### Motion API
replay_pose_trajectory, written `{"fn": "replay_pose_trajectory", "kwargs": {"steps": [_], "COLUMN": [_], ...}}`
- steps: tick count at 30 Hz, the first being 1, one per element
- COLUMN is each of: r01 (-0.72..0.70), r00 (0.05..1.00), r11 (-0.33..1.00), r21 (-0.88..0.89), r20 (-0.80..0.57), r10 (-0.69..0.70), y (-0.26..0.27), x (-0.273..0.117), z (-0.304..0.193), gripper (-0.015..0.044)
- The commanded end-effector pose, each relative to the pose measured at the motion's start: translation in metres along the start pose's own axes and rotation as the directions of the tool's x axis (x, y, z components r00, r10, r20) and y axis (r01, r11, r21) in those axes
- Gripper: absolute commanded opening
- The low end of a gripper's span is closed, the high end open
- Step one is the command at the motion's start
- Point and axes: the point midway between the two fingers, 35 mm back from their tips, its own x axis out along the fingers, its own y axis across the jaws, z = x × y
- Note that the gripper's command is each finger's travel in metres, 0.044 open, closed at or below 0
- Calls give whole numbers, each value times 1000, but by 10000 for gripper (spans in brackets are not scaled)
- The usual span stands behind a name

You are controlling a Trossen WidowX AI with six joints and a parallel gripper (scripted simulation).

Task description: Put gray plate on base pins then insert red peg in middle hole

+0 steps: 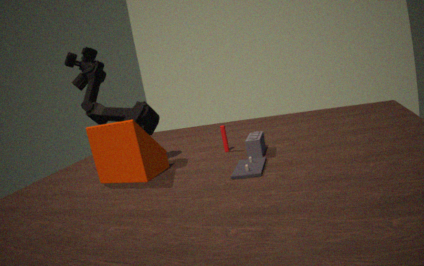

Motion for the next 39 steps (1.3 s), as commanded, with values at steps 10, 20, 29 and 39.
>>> {"fn": "replay_pose_trajectory", "kwargs": {"steps": [10, 20, 29, 39], "r01": [199, 458, 716, 804], "r00": [957, 786, 514, 293], "r11": [974, 878, 694, 588], "r21": [-106, -139, -75, 92], "r20": [233, 525, 729, 799], "r10": [-170, -327, -451, -525], "y": [-63, -138, -189, -207], "x": [-17, -81, -173, -256], "z": [103, 236, 341, 396], "gripper": [440, 440, 440, 440]}}
